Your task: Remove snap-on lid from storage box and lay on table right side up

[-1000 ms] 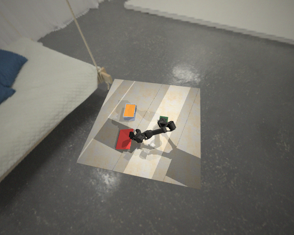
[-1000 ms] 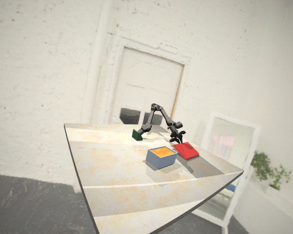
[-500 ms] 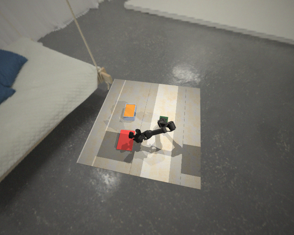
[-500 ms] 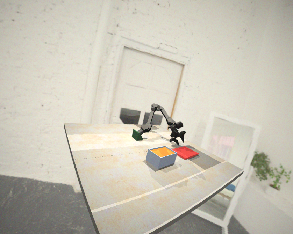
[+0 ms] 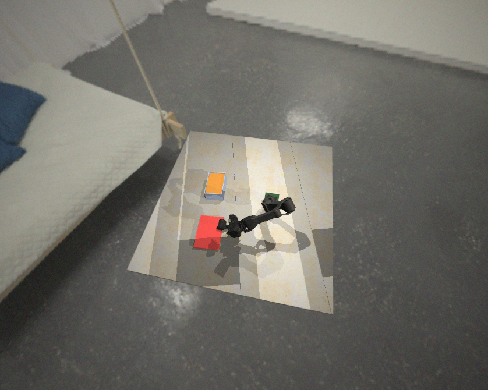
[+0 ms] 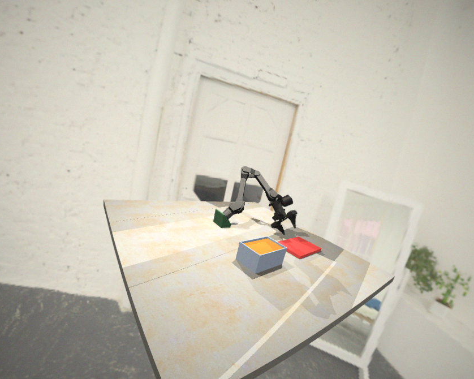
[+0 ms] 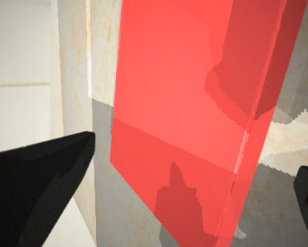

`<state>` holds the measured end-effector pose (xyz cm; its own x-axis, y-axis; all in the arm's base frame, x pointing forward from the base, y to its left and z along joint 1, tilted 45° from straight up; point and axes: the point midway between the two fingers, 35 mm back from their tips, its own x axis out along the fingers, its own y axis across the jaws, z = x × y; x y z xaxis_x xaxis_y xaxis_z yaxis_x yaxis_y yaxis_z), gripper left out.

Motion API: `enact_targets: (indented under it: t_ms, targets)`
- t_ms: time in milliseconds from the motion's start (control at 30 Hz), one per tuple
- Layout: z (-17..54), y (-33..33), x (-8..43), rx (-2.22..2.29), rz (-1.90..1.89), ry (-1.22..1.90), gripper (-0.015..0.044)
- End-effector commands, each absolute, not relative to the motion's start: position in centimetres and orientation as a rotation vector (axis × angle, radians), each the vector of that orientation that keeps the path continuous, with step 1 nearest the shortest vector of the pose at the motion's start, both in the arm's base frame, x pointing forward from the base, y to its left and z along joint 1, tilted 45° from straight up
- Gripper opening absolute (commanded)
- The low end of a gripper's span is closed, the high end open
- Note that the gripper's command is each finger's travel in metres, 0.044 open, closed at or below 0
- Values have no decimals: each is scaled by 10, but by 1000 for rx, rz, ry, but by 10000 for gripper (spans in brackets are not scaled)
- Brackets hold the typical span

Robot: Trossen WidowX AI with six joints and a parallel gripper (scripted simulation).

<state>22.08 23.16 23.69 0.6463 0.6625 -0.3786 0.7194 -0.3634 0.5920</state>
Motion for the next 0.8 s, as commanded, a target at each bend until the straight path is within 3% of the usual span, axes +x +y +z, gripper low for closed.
enact_targets:
  t_ms: [0, 767]
  targets:
    - [233, 229, 214, 2109, -109, 1069, 440]
    - [241, 214, 184, 2110, -110, 1070, 440]
